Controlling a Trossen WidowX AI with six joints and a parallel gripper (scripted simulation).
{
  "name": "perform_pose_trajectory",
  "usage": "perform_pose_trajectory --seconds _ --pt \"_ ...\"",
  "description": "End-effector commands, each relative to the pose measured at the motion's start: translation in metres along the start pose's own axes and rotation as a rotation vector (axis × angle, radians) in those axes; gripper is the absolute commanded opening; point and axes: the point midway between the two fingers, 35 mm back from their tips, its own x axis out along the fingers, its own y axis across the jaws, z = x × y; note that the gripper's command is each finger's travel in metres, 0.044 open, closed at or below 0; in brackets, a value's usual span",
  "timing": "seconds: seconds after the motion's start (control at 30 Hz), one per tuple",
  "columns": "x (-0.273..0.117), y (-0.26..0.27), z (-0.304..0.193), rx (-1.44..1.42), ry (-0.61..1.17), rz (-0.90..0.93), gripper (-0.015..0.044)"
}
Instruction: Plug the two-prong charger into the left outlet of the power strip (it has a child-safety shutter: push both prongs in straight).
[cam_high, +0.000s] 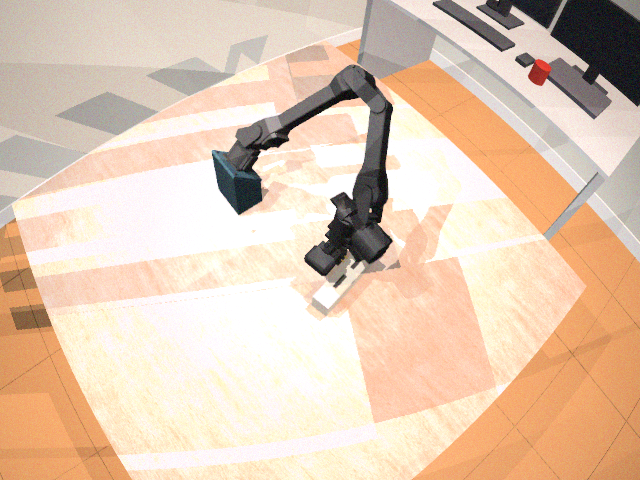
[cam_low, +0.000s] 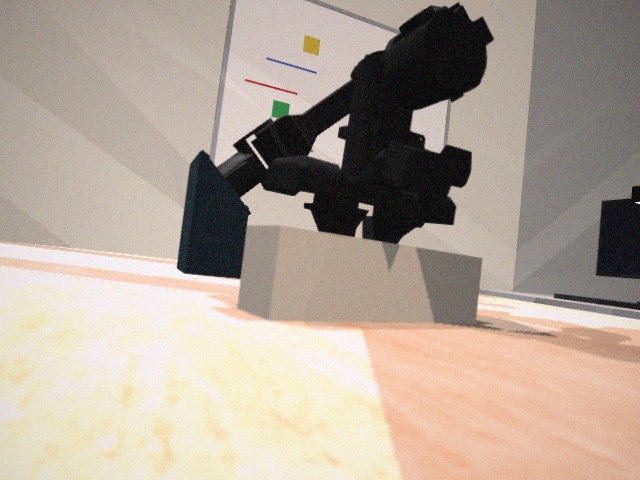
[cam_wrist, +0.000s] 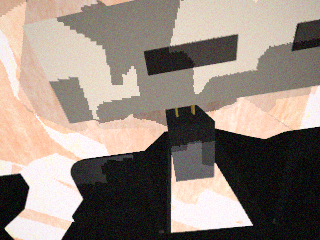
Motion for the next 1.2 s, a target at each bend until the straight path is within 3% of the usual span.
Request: perform_pose_trajectory --seconds 0.0,1.17 --pt "-0.0009 0.0007 0.0028 0.003 -0.003 0.002 0.0" --pt "-0.0014 0.0007 0.0092 0.002 -0.003 0.002 0.0"
